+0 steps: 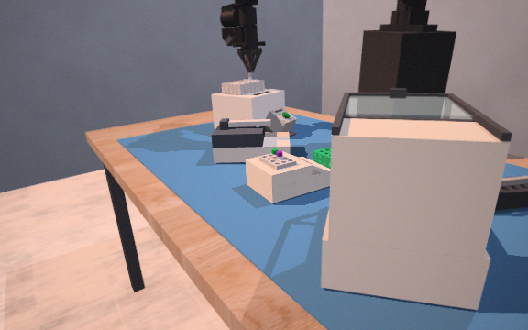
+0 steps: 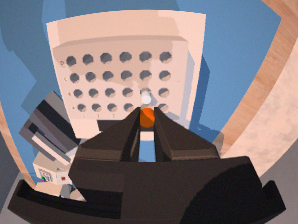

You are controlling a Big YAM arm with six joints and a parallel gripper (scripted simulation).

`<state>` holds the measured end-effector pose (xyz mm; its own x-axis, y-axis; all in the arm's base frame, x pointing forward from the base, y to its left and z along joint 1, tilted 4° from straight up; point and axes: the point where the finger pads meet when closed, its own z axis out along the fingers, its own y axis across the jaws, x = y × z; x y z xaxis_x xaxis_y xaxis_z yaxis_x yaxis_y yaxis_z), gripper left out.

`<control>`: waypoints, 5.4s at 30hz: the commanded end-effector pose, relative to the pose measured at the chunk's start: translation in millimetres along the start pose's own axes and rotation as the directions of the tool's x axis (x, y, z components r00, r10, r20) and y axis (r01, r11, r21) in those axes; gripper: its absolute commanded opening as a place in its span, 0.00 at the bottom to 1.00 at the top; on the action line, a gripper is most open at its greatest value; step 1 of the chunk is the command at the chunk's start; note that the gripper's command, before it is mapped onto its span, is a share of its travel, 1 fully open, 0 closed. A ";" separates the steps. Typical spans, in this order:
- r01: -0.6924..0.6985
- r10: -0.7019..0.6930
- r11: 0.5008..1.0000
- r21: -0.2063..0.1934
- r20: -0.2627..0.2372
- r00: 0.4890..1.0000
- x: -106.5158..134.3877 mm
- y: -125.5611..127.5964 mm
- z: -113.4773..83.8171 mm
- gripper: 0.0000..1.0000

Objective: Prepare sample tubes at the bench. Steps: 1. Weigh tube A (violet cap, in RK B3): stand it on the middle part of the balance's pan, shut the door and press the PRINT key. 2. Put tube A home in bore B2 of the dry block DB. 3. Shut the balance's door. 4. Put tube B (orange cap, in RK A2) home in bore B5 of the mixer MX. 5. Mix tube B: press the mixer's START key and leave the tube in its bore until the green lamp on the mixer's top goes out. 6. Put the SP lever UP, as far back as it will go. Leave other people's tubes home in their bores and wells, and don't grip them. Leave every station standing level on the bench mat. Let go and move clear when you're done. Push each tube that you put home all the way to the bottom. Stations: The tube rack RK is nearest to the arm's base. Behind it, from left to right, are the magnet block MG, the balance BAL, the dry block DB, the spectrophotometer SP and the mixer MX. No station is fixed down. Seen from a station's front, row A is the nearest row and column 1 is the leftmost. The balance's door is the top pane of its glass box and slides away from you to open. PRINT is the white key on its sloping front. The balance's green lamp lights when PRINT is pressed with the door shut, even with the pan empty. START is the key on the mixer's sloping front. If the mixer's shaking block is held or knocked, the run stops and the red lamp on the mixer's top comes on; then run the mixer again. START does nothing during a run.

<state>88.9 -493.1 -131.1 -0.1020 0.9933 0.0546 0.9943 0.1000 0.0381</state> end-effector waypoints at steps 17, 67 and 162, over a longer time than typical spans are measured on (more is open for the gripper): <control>0.002 -0.002 1.000 -0.001 0.029 1.000 -16.5 9.2 6.7 0.09; 0.003 -0.002 1.000 -0.003 0.036 0.999 -22.6 12.0 25.1 0.09; 0.003 -0.003 1.000 -0.004 0.034 0.999 -23.5 15.5 27.5 0.09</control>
<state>90.9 -491.9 -159.5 -0.0933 0.9938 0.0597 0.9952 0.0913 0.0347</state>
